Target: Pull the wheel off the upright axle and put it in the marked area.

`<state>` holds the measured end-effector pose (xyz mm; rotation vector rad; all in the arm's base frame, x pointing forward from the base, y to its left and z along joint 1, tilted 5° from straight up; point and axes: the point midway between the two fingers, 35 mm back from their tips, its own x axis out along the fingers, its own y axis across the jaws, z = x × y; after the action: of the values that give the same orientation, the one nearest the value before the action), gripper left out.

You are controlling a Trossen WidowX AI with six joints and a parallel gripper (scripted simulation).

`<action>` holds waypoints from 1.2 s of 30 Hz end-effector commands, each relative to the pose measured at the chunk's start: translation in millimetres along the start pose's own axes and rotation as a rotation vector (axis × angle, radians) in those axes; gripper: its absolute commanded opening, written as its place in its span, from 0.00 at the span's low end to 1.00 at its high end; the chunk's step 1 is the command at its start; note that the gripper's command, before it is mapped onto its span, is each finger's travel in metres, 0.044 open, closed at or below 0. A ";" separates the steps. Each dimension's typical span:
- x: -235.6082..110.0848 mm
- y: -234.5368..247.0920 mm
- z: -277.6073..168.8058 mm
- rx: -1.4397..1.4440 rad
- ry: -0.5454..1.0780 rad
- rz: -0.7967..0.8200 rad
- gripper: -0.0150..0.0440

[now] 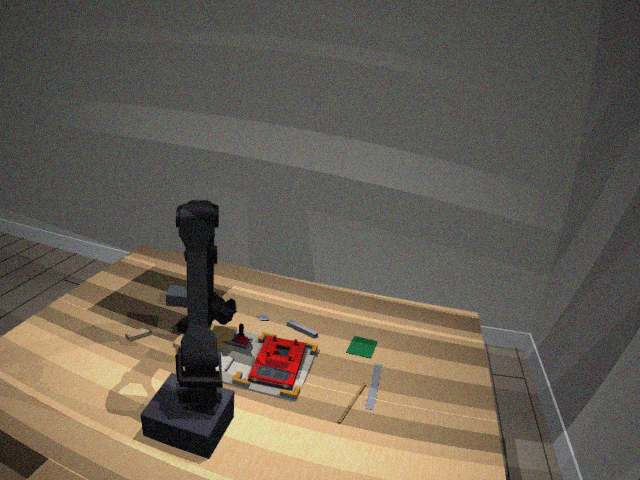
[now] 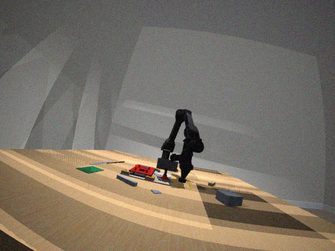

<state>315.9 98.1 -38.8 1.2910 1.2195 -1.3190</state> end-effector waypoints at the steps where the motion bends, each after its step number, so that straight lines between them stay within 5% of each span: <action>1: 0.0 -0.4 0.2 0.000 -0.001 -0.002 0.61; 5: -7.5 0.3 -0.1 0.000 0.000 -0.001 0.76; 10: -54.5 0.4 0.1 0.003 0.006 0.006 0.76; 14: -60.2 -0.1 0.3 0.003 0.006 0.006 0.76; 20: -84.2 -37.8 17.5 0.006 0.005 0.008 1.00; 25: -104.1 -79.0 35.3 0.004 0.003 0.000 1.00; 36: -104.6 -80.6 35.9 0.004 0.003 0.000 1.00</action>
<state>238.4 67.8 68.3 1.2978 1.2164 -1.3252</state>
